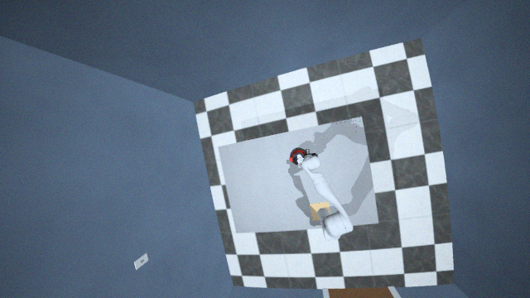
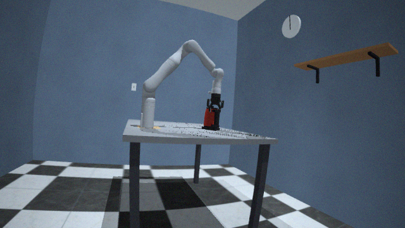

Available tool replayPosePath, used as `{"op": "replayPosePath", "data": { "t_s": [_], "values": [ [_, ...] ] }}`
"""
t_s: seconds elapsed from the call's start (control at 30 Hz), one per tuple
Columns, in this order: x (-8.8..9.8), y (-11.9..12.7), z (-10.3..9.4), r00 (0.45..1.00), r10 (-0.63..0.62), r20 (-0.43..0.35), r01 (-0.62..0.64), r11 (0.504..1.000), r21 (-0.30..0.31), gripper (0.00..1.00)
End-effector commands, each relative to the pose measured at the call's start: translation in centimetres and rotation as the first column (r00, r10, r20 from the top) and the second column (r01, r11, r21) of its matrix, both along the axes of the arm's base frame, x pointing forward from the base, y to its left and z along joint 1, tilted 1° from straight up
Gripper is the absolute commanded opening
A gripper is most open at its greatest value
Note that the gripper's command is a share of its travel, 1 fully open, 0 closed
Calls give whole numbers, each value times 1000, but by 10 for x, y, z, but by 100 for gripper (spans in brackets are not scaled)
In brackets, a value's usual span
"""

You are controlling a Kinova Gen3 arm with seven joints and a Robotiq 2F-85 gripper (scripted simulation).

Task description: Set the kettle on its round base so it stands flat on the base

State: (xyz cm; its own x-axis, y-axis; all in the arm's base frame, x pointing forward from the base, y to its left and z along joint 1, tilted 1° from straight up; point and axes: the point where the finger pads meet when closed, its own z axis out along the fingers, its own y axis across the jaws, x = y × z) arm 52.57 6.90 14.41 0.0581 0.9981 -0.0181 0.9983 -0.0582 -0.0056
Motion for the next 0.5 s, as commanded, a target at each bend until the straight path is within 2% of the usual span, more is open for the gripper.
{"op": "replayPosePath", "data": {
  "t_s": [0.0, 0.47],
  "values": [
    [0, 0, 1, 1000, 0, 2, 0, 1000, 0, 80],
    [1, 0, 3, 1000, 0, 2, 0, 1000, 0, 80]
  ]
}}
